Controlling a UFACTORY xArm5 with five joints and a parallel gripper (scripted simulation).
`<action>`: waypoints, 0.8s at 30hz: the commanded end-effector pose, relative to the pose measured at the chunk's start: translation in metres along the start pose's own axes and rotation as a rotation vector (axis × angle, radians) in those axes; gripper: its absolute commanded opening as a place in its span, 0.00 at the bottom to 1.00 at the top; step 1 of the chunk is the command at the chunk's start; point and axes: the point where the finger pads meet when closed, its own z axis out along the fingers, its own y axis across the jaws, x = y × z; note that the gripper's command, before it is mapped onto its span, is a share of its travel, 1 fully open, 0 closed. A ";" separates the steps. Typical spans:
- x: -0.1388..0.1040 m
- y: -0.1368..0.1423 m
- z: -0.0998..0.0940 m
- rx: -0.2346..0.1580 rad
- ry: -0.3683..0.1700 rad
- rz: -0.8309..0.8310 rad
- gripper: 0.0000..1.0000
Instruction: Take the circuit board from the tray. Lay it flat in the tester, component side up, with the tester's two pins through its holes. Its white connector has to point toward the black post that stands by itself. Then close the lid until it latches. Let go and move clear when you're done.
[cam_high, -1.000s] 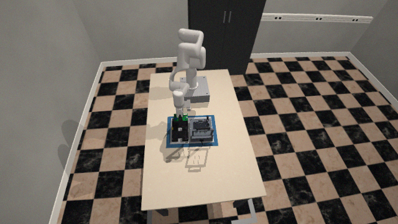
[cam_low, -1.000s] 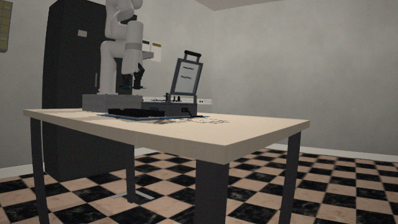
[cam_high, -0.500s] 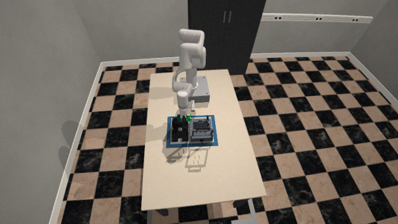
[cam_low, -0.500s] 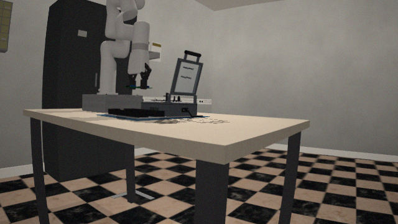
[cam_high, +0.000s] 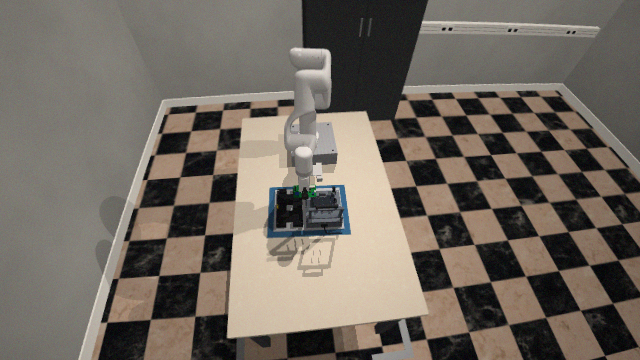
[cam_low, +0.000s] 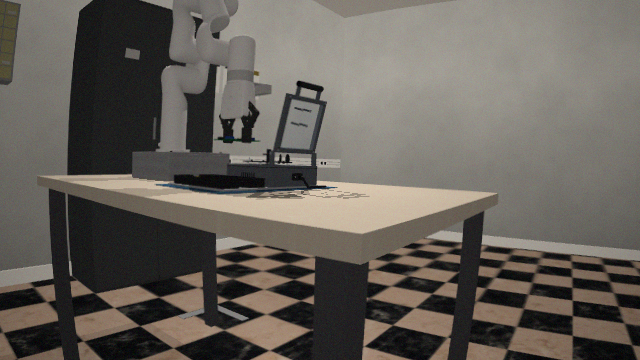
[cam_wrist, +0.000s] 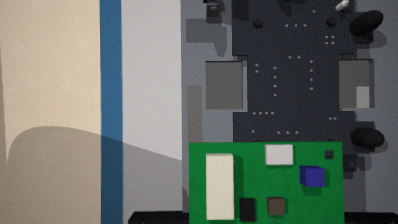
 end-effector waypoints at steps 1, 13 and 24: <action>0.013 0.006 -0.002 -0.003 0.000 0.000 0.79; 0.046 0.017 -0.004 -0.003 0.000 0.000 0.79; 0.074 0.027 -0.006 -0.003 0.000 0.000 0.79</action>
